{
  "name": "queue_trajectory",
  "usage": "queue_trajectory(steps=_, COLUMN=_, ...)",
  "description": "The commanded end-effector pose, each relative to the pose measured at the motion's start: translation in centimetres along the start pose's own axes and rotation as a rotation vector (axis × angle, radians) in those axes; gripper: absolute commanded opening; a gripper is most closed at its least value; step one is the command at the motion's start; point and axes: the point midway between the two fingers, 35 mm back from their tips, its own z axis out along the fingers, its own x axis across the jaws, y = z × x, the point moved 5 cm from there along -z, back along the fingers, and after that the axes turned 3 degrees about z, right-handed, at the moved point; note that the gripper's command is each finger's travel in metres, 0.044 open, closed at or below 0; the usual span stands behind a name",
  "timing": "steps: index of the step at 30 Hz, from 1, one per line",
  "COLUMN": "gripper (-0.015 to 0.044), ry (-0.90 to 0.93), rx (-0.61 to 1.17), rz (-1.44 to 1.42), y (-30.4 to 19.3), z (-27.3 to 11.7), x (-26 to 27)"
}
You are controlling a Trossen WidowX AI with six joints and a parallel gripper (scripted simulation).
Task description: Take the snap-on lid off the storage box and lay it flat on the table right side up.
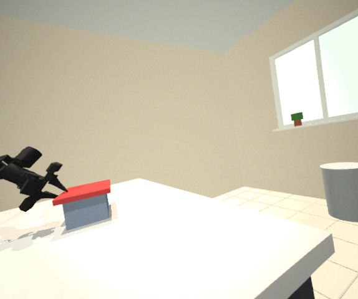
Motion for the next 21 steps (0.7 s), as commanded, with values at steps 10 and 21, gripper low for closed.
queue_trajectory(steps=10, gripper=0.0000, ry=0.002, rx=0.000, rz=-0.001, y=0.01, z=-0.27, x=0.28)
queue_trajectory(steps=21, gripper=0.0000, ry=0.002, rx=0.000, rz=-0.002, y=0.01, z=-0.48, x=0.39)
